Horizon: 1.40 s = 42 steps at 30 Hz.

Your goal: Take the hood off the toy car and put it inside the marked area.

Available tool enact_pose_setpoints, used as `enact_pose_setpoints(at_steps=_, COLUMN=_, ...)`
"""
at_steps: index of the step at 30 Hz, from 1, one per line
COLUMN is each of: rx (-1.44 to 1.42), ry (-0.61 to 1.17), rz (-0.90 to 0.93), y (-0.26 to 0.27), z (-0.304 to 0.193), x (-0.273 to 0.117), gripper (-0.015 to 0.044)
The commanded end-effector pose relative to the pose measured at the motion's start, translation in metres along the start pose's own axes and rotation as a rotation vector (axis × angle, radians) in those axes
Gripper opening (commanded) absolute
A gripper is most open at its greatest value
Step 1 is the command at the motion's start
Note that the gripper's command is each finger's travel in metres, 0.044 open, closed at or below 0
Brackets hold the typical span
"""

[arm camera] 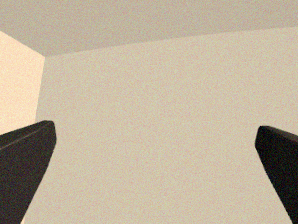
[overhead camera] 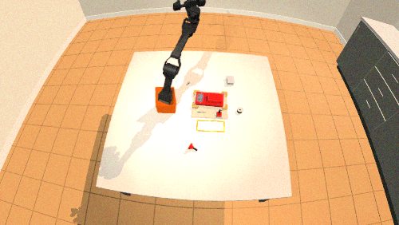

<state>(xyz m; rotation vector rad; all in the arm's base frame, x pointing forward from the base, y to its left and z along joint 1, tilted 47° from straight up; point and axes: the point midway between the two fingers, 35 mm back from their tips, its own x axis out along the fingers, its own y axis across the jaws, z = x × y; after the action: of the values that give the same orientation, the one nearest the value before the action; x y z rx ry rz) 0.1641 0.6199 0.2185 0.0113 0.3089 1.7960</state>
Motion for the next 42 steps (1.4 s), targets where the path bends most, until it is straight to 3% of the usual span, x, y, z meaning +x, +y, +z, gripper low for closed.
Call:
enact_pose_setpoints(at_steps=1, rx=0.005, ry=0.003, rz=-0.007, y=-0.002, z=-0.001, x=-0.001, gripper=0.044)
enact_pose_setpoints(at_steps=11, rx=0.282, ry=0.176, rz=-0.379, y=-0.103, z=-0.071, x=-0.058, gripper=0.044)
enact_pose_setpoints(at_steps=23, rx=0.6, ry=0.398, rz=-0.861, y=-0.185, z=-0.17, x=-0.176, gripper=0.044)
enact_pose_setpoints(at_steps=32, rx=0.802, ry=0.581, rz=-1.216, y=-0.204, z=-0.239, x=-0.282, gripper=0.044)
enact_pose_setpoints(at_steps=42, rx=0.977, ry=0.828, rz=-1.596, y=-0.181, z=-0.3, x=-0.407, gripper=0.044)
